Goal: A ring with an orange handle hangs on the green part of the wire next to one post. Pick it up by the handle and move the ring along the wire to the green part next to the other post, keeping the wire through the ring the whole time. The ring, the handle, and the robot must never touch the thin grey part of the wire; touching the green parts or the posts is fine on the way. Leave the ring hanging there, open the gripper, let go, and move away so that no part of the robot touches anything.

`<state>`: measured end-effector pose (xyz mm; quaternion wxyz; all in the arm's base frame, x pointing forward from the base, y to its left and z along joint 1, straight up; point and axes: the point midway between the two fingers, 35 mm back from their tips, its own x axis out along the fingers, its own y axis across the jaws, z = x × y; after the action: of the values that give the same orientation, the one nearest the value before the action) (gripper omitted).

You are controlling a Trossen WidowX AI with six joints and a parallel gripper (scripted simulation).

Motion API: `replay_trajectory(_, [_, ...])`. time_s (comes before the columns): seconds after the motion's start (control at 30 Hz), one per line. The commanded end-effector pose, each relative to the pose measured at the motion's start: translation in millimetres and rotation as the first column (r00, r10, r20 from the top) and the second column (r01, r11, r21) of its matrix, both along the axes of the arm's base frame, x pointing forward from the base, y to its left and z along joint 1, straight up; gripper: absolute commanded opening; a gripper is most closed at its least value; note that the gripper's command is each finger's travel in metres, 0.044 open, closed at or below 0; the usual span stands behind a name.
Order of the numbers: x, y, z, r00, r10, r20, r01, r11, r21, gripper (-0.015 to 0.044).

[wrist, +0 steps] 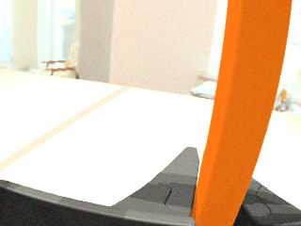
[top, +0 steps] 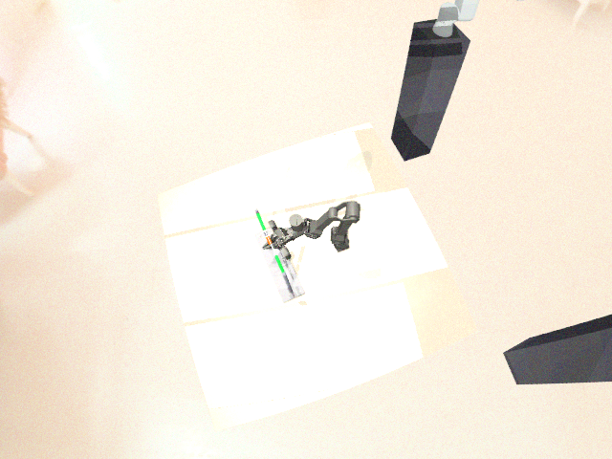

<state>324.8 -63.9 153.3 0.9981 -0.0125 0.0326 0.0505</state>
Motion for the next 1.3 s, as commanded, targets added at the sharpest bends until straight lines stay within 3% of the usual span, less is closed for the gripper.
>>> replay_trajectory(0.0, [-1,3,-1,1.0,-0.005,-0.002,0.005,1.0,-0.003,-0.015])
replay_trajectory(1.27, [-3,43,-2,1.0,0.005,0.0,-0.005,1.0,0.016,-0.015])
